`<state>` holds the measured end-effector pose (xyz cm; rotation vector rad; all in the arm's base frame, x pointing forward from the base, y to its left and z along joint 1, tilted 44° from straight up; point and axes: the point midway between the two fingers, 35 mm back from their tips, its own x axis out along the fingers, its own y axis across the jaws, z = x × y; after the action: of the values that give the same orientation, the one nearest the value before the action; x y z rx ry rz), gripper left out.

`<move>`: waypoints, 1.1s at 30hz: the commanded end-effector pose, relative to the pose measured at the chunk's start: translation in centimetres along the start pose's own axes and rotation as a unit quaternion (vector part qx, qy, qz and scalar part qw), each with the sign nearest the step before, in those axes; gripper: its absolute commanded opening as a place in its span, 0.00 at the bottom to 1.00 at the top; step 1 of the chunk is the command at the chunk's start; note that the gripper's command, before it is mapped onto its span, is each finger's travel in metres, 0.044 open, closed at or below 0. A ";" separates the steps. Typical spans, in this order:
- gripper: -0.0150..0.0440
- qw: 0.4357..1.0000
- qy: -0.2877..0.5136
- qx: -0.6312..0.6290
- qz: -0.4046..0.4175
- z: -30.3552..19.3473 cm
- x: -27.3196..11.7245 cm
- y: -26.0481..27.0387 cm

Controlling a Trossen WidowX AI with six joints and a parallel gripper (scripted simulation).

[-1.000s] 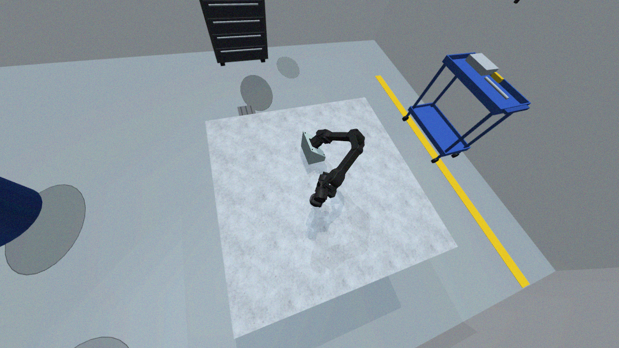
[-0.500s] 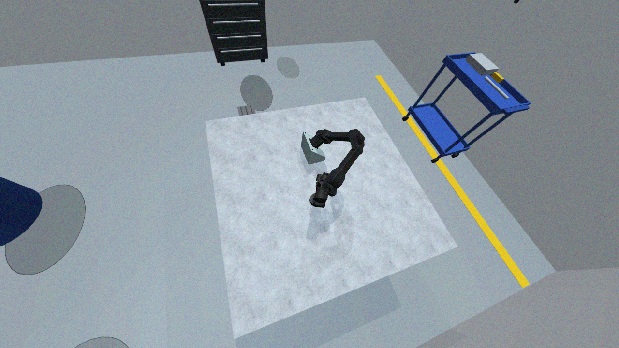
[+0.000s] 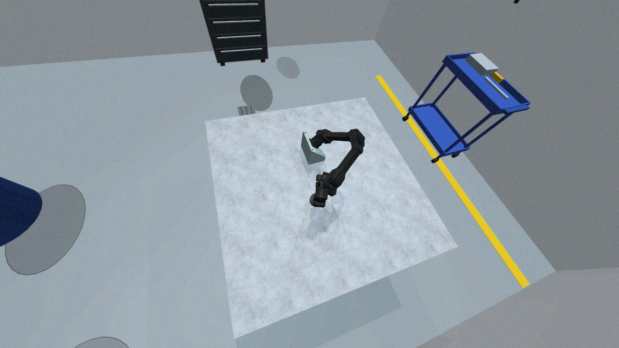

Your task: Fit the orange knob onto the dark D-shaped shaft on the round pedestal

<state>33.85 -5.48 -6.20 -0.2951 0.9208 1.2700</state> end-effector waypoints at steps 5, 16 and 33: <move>0.25 1.000 -0.002 -0.002 -0.002 0.0 -0.1 0.0; 0.25 0.996 -0.002 -0.086 -0.002 0.0 -0.6 -0.3; 0.25 0.994 -0.002 -0.106 -0.002 -0.1 0.0 -0.6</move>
<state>34.14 -5.74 -6.42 -0.4525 0.7918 1.3662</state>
